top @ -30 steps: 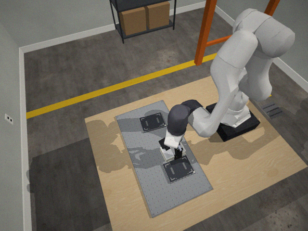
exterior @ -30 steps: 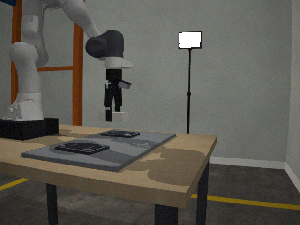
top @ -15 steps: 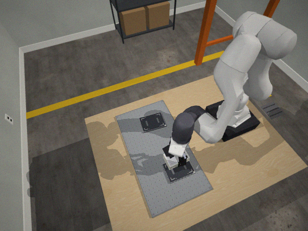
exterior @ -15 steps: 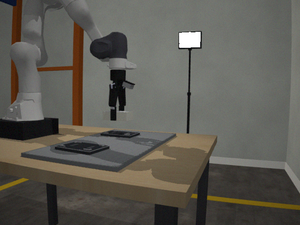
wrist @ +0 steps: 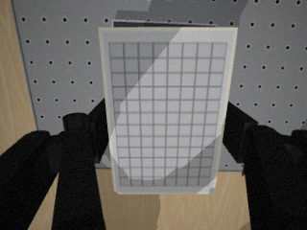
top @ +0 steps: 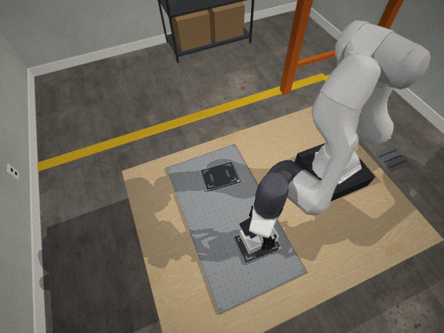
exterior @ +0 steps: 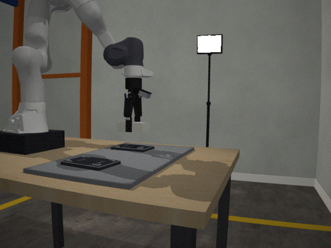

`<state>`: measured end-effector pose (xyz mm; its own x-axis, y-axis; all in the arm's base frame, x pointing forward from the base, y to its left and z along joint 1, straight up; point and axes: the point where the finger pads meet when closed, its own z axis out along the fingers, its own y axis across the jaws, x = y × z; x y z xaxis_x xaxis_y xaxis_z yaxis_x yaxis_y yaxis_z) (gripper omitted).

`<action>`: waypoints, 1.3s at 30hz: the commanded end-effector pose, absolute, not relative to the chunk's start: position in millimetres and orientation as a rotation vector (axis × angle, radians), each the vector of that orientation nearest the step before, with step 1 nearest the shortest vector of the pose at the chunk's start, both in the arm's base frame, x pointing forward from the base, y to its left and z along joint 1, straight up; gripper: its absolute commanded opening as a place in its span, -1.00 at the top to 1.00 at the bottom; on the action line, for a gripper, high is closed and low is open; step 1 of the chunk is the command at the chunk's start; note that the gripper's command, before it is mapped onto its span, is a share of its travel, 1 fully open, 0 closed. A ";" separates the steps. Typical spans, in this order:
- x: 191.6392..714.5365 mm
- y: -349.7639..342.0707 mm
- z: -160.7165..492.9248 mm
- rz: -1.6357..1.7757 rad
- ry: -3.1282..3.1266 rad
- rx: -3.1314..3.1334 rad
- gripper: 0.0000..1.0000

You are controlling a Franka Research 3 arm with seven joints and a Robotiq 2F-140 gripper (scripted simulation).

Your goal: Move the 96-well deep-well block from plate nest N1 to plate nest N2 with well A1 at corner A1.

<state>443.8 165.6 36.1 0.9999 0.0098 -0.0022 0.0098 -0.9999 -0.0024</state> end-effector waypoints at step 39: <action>442.5 165.0 29.6 0.006 0.048 -3.145 -0.21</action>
